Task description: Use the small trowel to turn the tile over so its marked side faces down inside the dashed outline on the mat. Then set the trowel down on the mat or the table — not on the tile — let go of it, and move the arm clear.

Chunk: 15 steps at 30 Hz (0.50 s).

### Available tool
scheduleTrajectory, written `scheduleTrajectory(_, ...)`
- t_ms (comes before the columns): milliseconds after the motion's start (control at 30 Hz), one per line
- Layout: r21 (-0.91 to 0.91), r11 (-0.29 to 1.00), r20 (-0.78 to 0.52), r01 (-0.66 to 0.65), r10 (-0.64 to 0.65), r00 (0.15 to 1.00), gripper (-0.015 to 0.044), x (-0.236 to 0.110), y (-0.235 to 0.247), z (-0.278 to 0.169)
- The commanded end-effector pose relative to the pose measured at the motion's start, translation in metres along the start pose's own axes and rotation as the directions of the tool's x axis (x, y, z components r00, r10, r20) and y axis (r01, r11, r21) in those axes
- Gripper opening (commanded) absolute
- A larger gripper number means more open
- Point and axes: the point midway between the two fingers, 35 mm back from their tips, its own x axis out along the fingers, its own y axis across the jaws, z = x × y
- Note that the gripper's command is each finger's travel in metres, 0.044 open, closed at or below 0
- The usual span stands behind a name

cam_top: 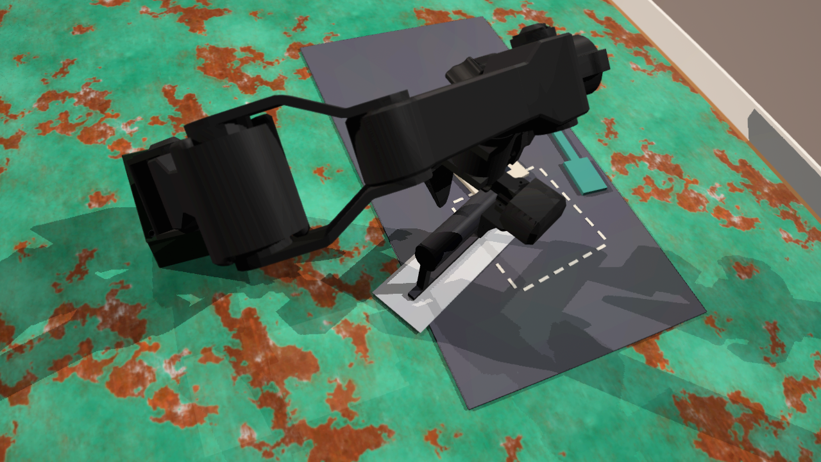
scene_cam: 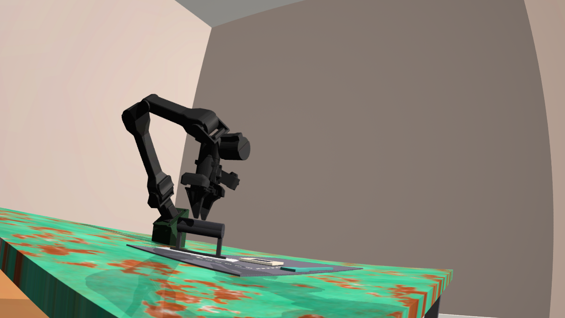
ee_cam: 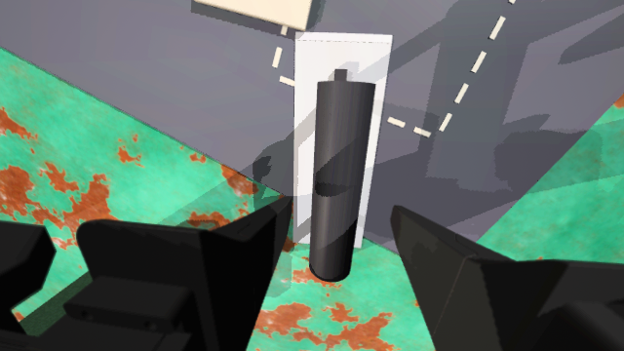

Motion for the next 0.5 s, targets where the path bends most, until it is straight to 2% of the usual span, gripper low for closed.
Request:
scheduleTrajectory(0,0.007,1.0,0.008,0.001,-0.001,1.0,0.027,-0.017,-0.001,0.001)
scheduleTrajectory(467,-0.014,1.0,0.009,0.0,0.0,1.0,0.027,-0.006,0.003,0.004)
